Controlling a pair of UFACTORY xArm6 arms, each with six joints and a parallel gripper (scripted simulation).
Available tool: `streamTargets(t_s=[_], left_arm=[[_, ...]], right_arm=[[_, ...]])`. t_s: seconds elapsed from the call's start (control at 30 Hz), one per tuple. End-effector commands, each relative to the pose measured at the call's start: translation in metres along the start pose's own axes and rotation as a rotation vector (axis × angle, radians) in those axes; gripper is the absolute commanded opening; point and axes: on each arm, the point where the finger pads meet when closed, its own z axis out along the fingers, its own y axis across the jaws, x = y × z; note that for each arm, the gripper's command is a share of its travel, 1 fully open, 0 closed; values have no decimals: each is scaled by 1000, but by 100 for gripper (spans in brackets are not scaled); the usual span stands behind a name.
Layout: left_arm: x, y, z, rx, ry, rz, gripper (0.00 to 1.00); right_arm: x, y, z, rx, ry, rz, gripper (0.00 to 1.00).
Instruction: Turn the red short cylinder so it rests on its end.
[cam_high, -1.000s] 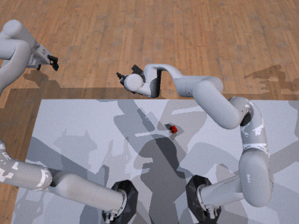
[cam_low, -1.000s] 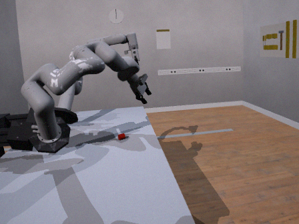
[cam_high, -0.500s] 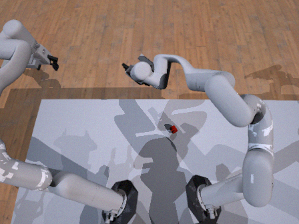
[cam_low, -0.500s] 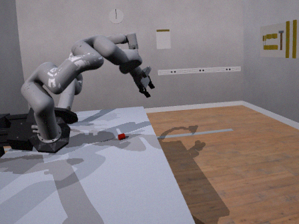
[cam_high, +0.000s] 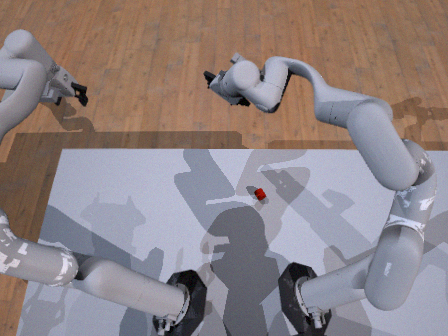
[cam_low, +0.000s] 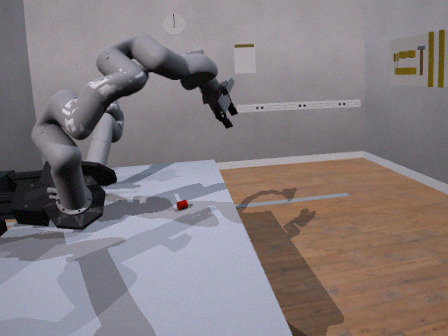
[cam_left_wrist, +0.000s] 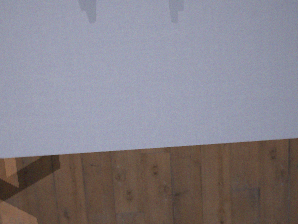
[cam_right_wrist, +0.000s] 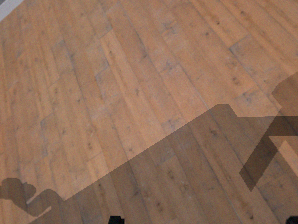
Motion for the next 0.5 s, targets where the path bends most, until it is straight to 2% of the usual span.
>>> streamTargets(t_s=[0.0, 0.43, 0.47], left_arm=[[0, 0, -1, 0, -3, -1, 100], [0, 0, -1, 0, -3, -1, 100], [0, 0, -1, 0, -3, -1, 100]], right_arm=[[21, 8, -28, 7, -20, -24, 100], [95, 57, -140, 80, -98, -132, 100], [95, 57, -140, 80, -98, -132, 100]])
